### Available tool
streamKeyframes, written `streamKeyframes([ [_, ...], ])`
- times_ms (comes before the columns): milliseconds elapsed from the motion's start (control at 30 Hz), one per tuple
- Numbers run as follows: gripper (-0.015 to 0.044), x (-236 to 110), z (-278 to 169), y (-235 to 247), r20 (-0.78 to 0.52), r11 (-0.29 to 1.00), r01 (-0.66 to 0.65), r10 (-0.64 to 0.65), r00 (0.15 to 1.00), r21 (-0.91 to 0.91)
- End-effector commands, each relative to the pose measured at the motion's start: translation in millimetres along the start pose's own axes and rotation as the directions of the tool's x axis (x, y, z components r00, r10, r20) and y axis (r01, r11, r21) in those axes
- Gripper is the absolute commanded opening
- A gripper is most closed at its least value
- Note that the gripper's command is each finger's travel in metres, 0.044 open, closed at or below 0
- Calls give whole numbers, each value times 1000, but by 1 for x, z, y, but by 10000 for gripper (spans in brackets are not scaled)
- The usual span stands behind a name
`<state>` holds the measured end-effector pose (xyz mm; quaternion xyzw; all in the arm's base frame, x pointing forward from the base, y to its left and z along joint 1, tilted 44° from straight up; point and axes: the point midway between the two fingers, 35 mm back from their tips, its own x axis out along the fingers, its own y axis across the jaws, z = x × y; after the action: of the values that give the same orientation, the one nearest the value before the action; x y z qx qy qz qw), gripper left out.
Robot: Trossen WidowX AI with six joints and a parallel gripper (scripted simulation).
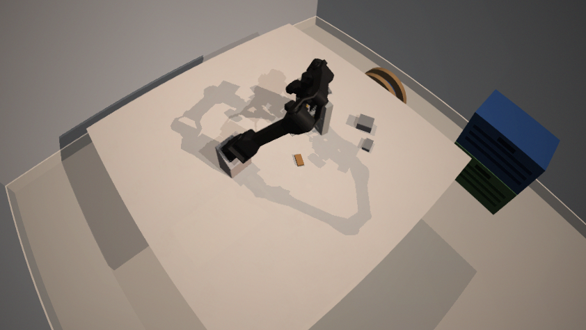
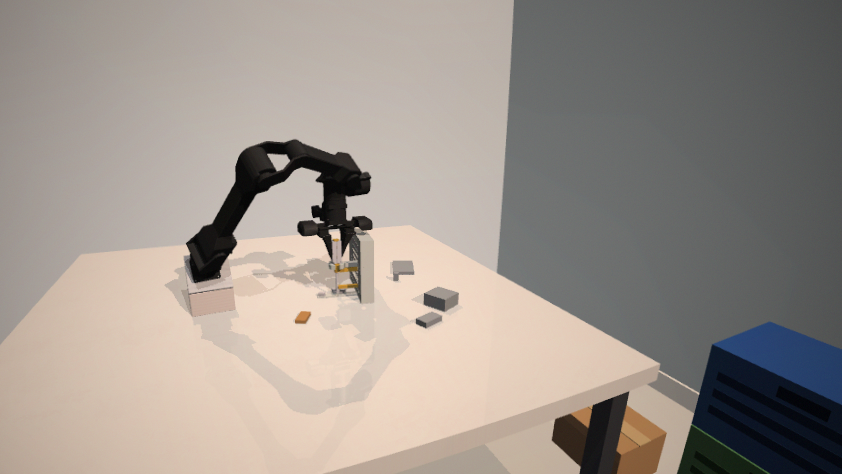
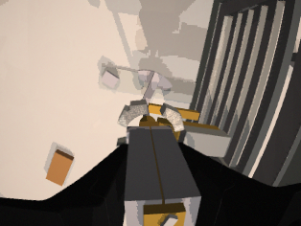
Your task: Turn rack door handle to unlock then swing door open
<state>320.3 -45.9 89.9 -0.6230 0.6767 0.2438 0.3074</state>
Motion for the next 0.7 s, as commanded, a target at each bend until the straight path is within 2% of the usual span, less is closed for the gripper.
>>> streamKeyframes([
  [0, 23, 0, 0, 0, 0, 1000, 0, 0, 1000, -1],
  [133, 23, 0, 0, 0, 0, 1000, 0, 0, 1000, 12],
  [667, 23, 0, 8, 10, 0, 950, 0, 0, 1000, 314],
])
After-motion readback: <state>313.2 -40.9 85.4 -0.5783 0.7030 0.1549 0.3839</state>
